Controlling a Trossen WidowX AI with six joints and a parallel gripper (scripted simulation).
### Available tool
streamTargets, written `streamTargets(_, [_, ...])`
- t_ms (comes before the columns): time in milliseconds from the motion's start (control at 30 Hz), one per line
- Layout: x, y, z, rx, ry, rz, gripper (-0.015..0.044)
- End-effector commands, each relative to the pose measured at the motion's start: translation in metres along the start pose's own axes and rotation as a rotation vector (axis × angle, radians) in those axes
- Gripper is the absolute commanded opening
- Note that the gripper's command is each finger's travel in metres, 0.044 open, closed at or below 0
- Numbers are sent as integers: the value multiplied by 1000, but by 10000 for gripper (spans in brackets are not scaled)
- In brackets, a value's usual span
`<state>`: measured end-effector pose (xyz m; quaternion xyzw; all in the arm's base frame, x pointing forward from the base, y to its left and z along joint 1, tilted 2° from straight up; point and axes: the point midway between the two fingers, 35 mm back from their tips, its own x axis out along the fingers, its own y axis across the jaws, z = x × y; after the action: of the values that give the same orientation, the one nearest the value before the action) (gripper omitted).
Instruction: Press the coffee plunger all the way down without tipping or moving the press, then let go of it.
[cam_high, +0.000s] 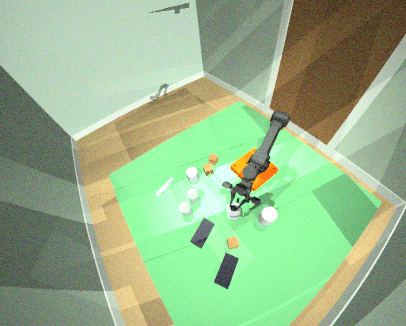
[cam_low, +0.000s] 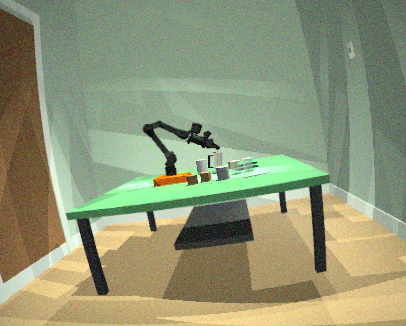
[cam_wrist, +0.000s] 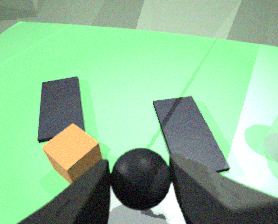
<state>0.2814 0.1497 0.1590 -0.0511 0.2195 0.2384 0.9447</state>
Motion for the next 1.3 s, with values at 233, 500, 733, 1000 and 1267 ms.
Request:
streamTargets(233, [1,0,0,0,1,0,115])
streamTargets(500, [1,0,0,0,1,0,115])
streamTargets(733, [1,0,0,0,1,0,299])
streamTargets(1000, [1,0,0,0,1,0,440])
streamTargets(1267, [-47,-2,48,5,14,-1,440])
